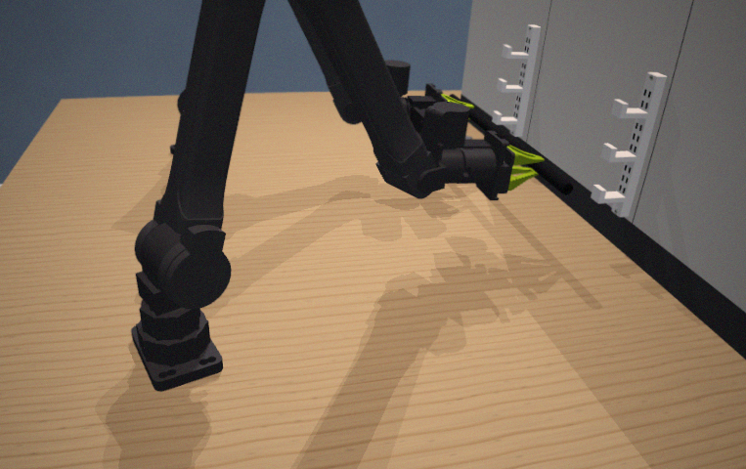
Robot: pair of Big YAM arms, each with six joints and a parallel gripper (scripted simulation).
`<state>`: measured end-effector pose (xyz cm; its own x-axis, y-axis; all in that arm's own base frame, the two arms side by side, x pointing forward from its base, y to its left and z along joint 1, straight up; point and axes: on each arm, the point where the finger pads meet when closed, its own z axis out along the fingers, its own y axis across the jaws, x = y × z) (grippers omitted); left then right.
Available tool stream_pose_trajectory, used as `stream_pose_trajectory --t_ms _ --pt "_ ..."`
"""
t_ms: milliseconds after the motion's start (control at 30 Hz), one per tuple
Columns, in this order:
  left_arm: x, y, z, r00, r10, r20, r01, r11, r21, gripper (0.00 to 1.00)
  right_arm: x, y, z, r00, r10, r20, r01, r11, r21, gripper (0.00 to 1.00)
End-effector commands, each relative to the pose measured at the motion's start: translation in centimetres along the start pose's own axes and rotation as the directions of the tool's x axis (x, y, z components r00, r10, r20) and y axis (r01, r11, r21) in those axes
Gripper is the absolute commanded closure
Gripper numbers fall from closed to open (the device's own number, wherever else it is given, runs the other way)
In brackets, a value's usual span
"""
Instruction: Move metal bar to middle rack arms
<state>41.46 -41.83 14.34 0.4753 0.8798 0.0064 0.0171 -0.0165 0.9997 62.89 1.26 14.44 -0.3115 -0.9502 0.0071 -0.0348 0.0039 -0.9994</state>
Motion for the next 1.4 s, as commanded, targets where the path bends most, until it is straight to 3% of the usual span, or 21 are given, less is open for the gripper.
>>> stream_pose_trajectory --t_ms 0,1367 --pt "0.1 1.9 -0.2 1.000 -0.011 -0.009 0.011 0.999 -0.045 1.00 0.2 -4.4 0.0 0.999 0.033 -0.008 -0.032 0.996 0.085 1.00" --pt "0.1 1.3 -6.3 1.000 -0.011 -0.009 0.011 0.999 -0.045 1.00 0.1 -3.5 -6.2 0.999 0.033 -0.008 -0.032 0.996 0.085 1.00"
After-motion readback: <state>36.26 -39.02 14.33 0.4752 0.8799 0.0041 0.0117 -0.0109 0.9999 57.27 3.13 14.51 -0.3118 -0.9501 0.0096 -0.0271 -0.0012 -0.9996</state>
